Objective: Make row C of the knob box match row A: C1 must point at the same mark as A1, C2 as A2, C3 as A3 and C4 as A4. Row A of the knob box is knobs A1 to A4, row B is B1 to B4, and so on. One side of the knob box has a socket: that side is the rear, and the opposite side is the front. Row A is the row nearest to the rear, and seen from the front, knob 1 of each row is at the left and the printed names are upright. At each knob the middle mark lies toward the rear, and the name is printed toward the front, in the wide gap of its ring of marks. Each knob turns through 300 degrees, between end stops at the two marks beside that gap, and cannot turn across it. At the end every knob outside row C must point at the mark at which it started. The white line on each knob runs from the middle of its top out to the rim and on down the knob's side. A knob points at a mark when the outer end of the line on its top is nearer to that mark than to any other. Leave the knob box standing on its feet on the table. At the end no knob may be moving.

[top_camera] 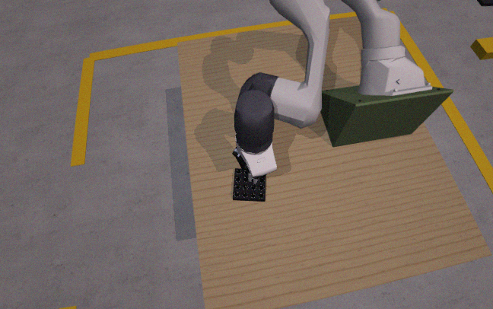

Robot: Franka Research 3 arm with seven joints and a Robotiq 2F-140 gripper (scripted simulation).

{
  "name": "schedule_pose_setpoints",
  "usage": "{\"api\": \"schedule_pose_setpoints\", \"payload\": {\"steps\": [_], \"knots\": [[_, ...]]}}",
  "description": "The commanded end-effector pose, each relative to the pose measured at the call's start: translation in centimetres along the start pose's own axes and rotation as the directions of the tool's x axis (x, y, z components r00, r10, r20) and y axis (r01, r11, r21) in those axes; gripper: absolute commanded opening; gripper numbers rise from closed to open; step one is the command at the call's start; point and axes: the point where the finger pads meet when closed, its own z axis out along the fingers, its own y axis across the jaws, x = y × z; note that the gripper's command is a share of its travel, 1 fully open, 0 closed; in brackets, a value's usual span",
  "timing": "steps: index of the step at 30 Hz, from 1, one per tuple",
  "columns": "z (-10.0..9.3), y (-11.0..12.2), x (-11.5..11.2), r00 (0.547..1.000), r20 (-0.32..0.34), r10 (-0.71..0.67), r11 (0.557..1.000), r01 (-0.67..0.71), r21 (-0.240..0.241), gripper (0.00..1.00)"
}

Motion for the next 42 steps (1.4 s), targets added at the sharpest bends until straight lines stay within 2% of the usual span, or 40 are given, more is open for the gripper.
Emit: {"api": "schedule_pose_setpoints", "payload": {"steps": [1, 10, 22, 42], "knots": [[0.03, 0.05, 0.02, 0.988, 0.003, -0.156, 0.988, 0.156, 0.001, 0.05], [0.03, 0.05, 0.02, 0.953, 0.003, -0.302, 0.953, 0.302, 0.001, 0.05], [0.03, 0.05, 0.02, 0.913, 0.003, -0.407, 0.913, 0.407, 0.002, 0.05], [0.03, 0.05, 0.02, 0.89, 0.003, -0.457, 0.89, 0.457, 0.002, 0.05]]}}
